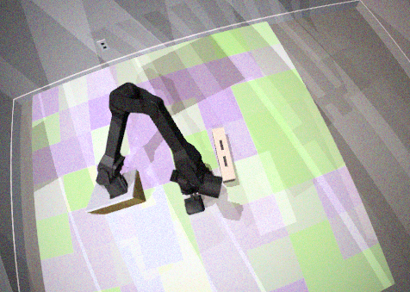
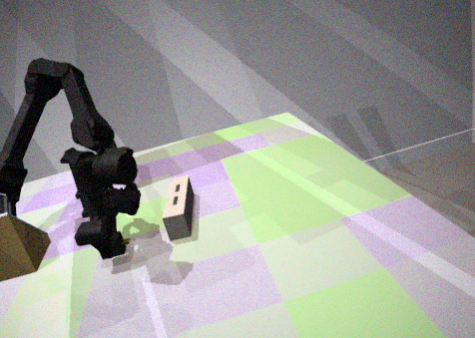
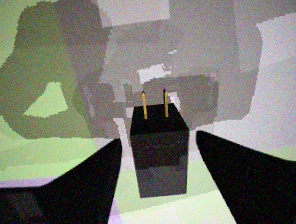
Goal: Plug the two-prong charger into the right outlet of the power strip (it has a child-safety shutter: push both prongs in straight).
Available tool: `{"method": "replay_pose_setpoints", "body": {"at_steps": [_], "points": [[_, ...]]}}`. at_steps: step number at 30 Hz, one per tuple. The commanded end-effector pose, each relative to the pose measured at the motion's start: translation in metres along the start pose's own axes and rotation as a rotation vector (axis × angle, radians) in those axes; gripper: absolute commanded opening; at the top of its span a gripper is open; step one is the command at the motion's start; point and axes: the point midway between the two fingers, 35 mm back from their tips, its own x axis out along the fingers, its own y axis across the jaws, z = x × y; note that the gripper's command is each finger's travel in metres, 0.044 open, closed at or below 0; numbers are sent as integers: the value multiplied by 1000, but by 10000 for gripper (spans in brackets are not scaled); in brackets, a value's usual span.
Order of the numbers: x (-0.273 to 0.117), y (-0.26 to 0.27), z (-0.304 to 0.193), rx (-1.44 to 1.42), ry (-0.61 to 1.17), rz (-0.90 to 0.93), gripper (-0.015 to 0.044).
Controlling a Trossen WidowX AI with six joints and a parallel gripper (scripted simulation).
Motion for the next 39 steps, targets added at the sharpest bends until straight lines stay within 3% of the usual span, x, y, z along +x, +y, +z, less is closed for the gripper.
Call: {"method": "replay_pose_setpoints", "body": {"at_steps": [1,3,10,14,25,39], "points": [[0,0,0,-1,0,0,204],[0,0,0,-1,0,0,151],[0,0,0,-1,0,0,105],[-8,0,0,0,1,0,0],[-55,-1,-7,4,3,3,0],[-43,16,5,28,0,-3,0]]}}
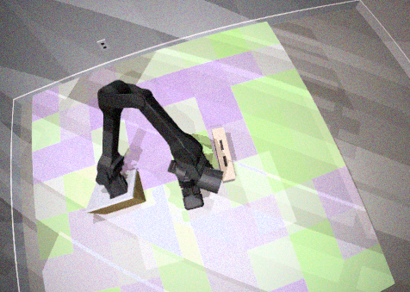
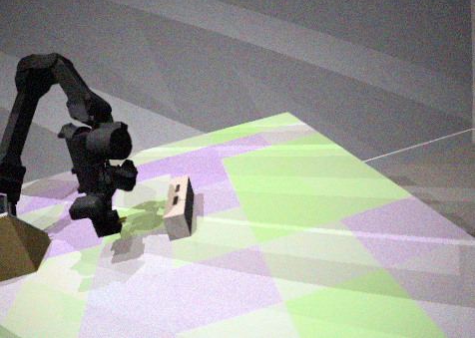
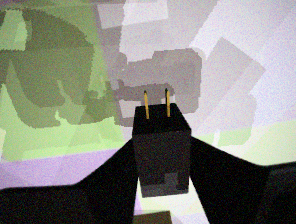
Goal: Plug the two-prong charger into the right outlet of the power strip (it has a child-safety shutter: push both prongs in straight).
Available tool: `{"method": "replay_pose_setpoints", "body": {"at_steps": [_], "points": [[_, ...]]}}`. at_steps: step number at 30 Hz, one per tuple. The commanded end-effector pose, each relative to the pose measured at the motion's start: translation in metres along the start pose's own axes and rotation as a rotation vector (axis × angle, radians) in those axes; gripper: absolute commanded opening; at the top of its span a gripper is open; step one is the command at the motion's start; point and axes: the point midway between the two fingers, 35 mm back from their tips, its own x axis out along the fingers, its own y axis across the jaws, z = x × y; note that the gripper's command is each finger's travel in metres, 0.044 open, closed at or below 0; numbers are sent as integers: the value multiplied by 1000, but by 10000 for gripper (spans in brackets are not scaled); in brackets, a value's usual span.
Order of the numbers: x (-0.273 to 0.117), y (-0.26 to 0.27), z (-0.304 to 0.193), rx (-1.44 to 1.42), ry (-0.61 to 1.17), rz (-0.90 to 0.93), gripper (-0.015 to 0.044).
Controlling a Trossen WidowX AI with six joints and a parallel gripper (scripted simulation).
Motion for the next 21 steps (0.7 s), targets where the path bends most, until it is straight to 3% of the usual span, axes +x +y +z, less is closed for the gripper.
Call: {"method": "replay_pose_setpoints", "body": {"at_steps": [1,21], "points": [[4,6,3,7,-2,2,0],[26,41,18,43,-4,9,0]]}}
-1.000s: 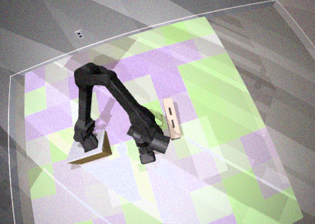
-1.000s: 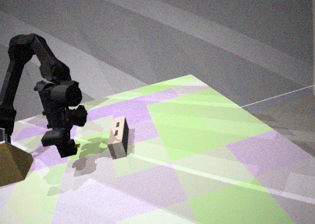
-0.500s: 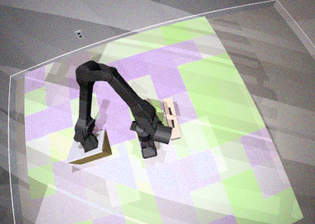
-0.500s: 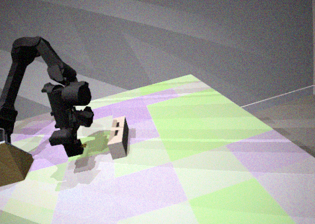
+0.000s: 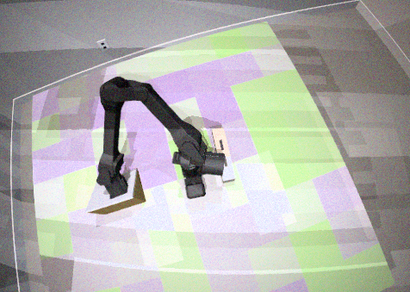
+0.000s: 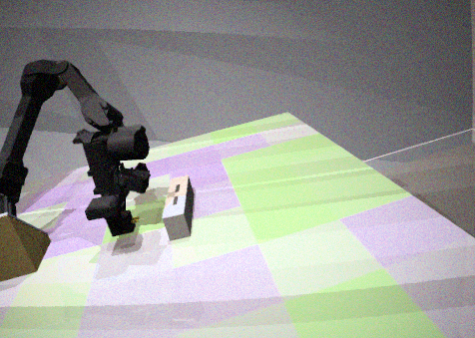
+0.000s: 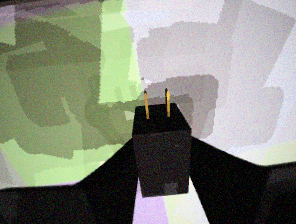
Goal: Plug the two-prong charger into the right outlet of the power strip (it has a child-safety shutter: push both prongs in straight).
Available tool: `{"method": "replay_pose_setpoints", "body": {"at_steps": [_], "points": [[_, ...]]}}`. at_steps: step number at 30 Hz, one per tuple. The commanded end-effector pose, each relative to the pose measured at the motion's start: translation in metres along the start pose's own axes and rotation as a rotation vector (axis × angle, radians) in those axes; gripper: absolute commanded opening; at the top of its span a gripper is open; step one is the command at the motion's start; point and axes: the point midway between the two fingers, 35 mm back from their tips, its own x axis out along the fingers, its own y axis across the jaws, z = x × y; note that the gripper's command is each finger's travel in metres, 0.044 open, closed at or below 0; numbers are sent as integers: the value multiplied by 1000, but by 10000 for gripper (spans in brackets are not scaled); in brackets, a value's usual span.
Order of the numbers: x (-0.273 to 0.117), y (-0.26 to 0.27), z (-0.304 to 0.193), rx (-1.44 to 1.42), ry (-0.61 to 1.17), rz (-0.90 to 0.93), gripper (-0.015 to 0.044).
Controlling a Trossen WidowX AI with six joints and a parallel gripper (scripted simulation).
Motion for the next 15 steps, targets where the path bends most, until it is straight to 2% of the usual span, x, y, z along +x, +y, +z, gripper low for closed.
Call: {"method": "replay_pose_setpoints", "body": {"at_steps": [1,15], "points": [[4,7,1,7,1,6,0],[7,12,13,12,1,9,0]]}}
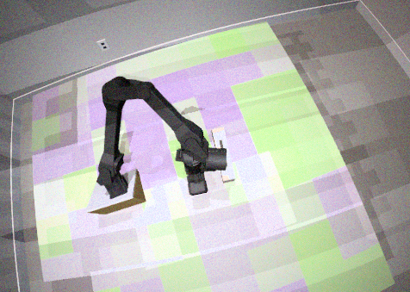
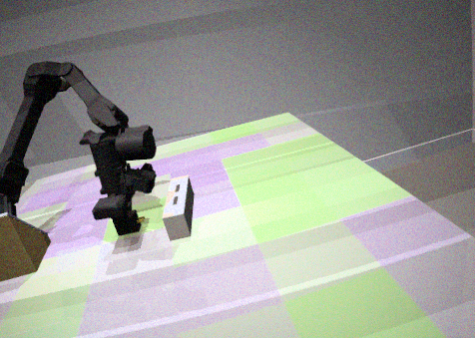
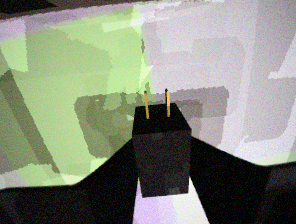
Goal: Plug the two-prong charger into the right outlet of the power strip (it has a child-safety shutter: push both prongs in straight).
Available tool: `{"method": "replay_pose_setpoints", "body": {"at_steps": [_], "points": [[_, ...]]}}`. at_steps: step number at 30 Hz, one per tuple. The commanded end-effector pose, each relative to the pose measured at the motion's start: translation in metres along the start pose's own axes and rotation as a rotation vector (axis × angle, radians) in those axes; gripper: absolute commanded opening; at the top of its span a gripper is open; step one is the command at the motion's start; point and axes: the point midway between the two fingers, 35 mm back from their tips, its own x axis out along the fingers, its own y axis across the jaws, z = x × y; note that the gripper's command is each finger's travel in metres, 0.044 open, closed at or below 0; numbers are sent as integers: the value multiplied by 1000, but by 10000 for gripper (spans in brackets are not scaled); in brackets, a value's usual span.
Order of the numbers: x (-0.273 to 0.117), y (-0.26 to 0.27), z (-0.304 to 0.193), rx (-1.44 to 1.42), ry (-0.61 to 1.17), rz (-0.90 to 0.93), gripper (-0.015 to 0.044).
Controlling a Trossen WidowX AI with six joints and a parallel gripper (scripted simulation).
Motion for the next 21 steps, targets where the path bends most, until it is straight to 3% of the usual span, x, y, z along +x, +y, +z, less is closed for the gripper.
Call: {"method": "replay_pose_setpoints", "body": {"at_steps": [1,21], "points": [[0,2,4,3,0,4,0],[1,6,27,6,0,7,0]]}}
